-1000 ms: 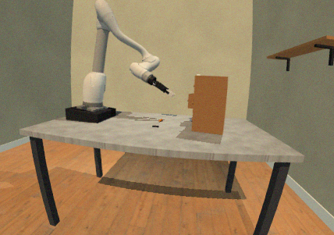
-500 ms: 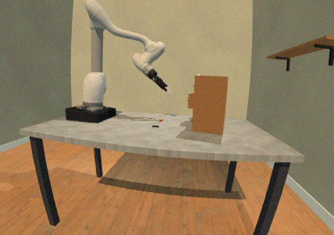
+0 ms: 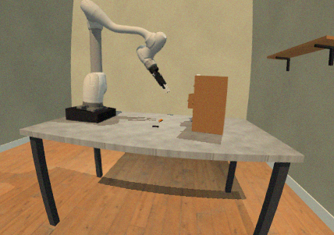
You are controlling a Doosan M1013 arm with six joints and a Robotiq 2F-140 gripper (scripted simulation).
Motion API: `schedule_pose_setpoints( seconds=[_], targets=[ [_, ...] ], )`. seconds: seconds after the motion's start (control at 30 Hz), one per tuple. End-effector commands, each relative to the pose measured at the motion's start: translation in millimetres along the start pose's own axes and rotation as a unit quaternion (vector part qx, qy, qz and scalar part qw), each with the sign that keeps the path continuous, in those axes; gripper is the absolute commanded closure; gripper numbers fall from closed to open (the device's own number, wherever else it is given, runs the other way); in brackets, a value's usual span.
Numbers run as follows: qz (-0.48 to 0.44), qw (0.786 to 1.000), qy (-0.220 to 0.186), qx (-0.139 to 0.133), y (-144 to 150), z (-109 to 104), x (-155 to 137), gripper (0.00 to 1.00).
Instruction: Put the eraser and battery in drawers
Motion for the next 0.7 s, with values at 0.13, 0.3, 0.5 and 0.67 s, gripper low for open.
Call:
schedule_pose_setpoints(
  seconds=[0.13, 0.3, 0.5, 0.67],
  targets=[
    [0.000, 0.996, -0.085, -0.019, 1.2, -14.4, 13.3, 0.80],
    [0.000, 0.988, -0.152, -0.033, -0.1, -28.3, 18.6, 0.80],
    [0.000, 0.972, -0.230, -0.050, -1.4, -43.3, 24.3, 0.80],
    [0.000, 0.965, -0.257, -0.055, -1.8, -48.4, 26.2, 0.80]
  ],
)
Point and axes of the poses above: the point where the finger pads meet when closed, its own z axis out along the fingers, its own y axis across the jaws, x = y × z, the point moved 6 cm from there along -z, back along the fingers, and after that the axes turned 12 degrees about z, right-handed, at the moved point
